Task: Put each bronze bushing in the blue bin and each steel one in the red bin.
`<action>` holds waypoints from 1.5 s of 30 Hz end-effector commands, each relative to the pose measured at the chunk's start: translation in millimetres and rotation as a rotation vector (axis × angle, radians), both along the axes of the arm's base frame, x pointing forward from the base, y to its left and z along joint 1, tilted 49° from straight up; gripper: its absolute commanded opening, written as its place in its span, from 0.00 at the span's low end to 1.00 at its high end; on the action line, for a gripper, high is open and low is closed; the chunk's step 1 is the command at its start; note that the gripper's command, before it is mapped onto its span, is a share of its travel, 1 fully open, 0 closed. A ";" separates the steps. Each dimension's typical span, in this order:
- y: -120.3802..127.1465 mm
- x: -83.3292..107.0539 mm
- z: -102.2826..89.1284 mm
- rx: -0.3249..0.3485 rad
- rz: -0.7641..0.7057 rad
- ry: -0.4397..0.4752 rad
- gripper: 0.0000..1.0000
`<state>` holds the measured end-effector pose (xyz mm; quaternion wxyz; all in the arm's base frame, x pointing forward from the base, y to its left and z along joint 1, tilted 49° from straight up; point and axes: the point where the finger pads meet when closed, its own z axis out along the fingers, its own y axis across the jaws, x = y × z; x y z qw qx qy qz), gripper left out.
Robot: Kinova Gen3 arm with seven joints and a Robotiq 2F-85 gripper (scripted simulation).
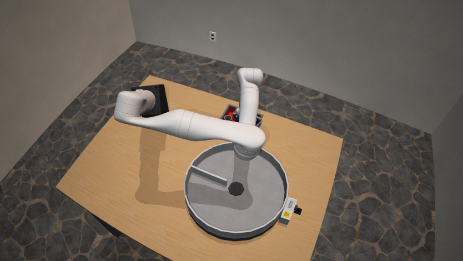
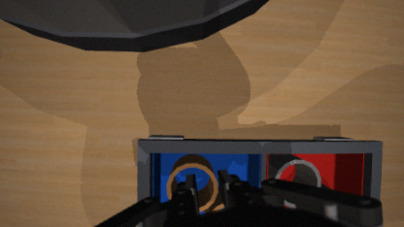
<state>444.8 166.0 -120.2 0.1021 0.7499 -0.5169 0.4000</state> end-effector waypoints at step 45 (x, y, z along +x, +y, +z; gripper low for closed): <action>9.2 -9.3 12.4 -0.002 -0.001 0.002 0.19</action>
